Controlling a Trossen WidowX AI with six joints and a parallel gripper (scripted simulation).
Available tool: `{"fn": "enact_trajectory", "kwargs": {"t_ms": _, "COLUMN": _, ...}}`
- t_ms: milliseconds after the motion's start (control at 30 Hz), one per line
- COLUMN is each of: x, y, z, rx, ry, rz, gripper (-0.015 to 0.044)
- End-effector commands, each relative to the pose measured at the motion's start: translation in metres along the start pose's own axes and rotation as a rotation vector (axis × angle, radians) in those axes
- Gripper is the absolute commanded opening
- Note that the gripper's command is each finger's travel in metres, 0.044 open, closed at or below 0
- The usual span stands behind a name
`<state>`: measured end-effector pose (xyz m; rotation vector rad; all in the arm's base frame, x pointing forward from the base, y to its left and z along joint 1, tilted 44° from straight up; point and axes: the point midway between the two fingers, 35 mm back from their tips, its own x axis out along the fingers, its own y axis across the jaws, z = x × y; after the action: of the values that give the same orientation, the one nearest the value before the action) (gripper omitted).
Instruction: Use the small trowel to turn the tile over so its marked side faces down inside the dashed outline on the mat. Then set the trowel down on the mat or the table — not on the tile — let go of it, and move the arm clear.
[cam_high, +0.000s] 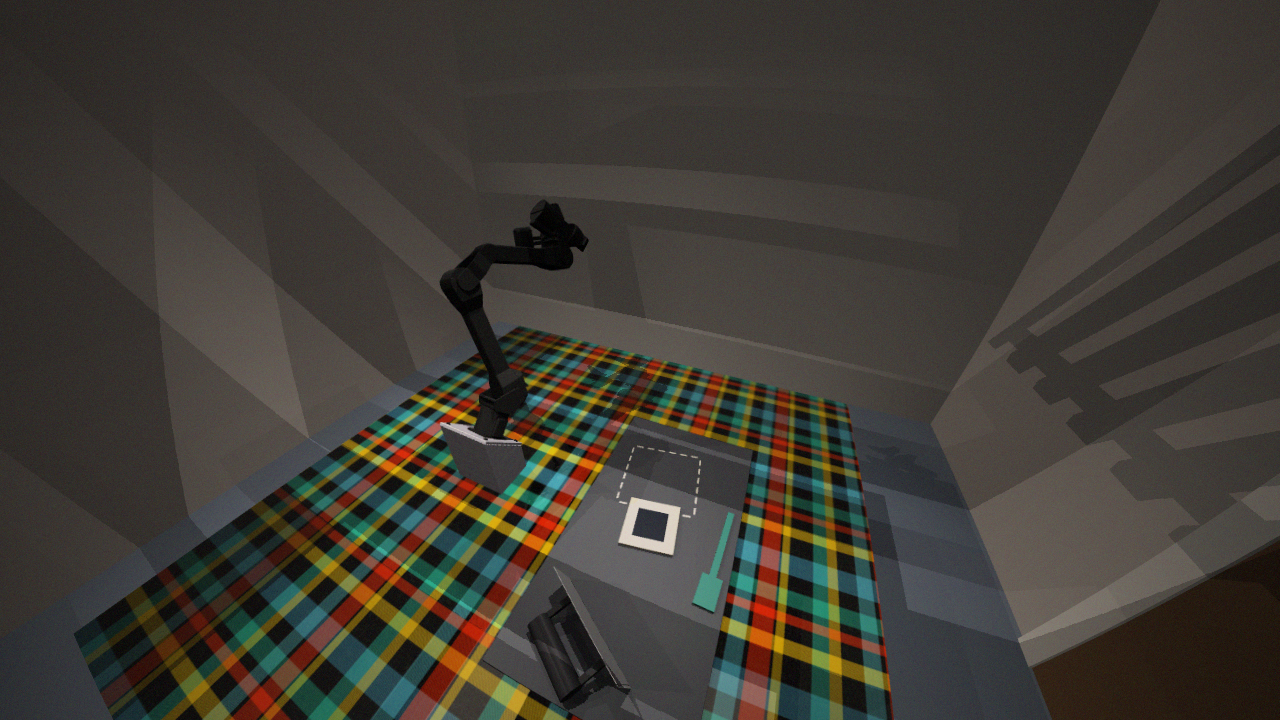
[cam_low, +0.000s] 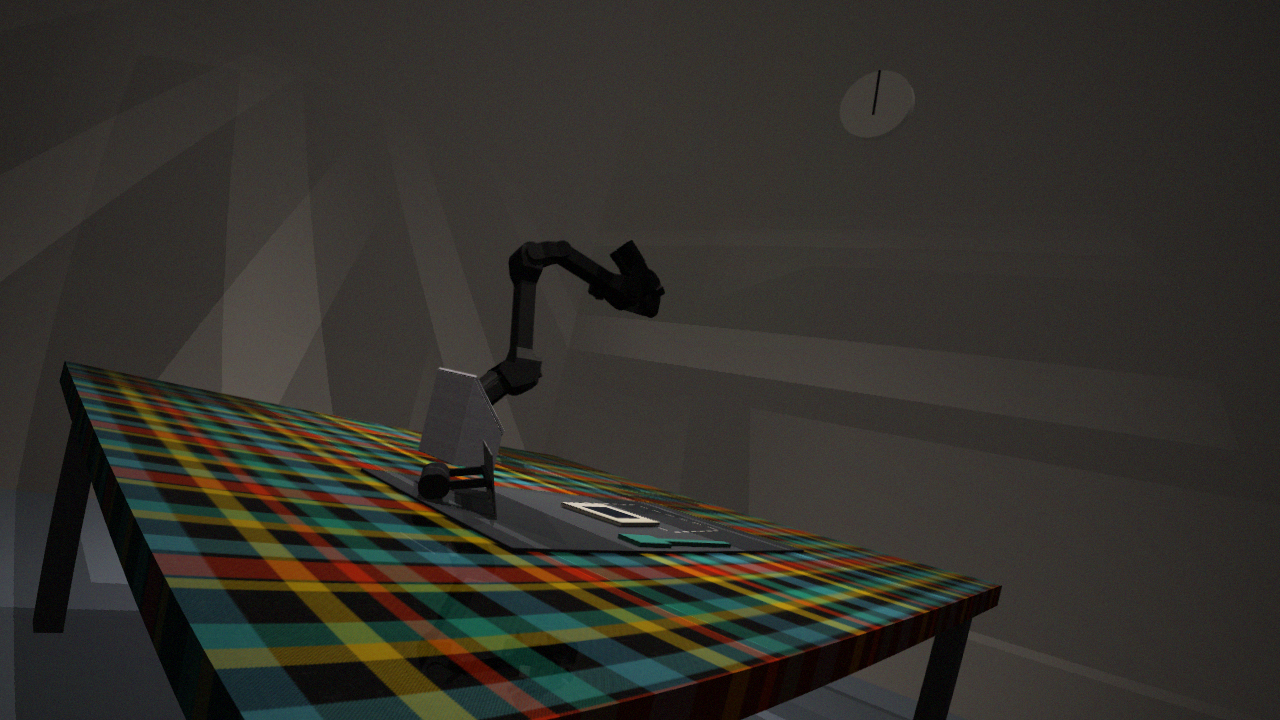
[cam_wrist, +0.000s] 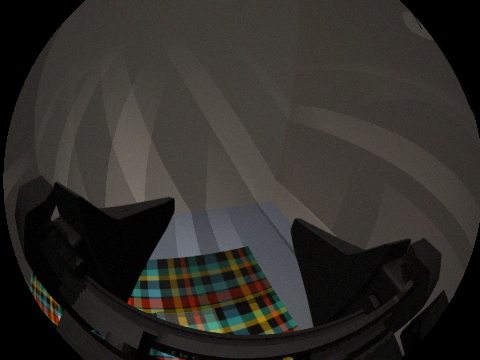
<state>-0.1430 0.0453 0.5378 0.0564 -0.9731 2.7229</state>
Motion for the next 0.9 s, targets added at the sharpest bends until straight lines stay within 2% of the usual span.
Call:
{"fn": "enact_trajectory", "kwargs": {"t_ms": 0, "x": 0.000, "y": -0.001, "z": 0.000, "rx": 0.002, "ry": 0.001, "rz": -0.003, "gripper": 0.0374}}
{"fn": "enact_trajectory", "kwargs": {"t_ms": 333, "x": -0.006, "y": -0.038, "z": -0.023, "rx": 0.102, "ry": 0.023, "rz": -0.133, "gripper": 0.0111}}
{"fn": "enact_trajectory", "kwargs": {"t_ms": 367, "x": -0.006, "y": -0.040, "z": -0.023, "rx": 0.106, "ry": 0.016, "rz": -0.141, "gripper": 0.0100}}
{"fn": "enact_trajectory", "kwargs": {"t_ms": 867, "x": -0.037, "y": -0.113, "z": -0.074, "rx": 0.306, "ry": 0.049, "rz": -0.399, "gripper": 0.0100}}
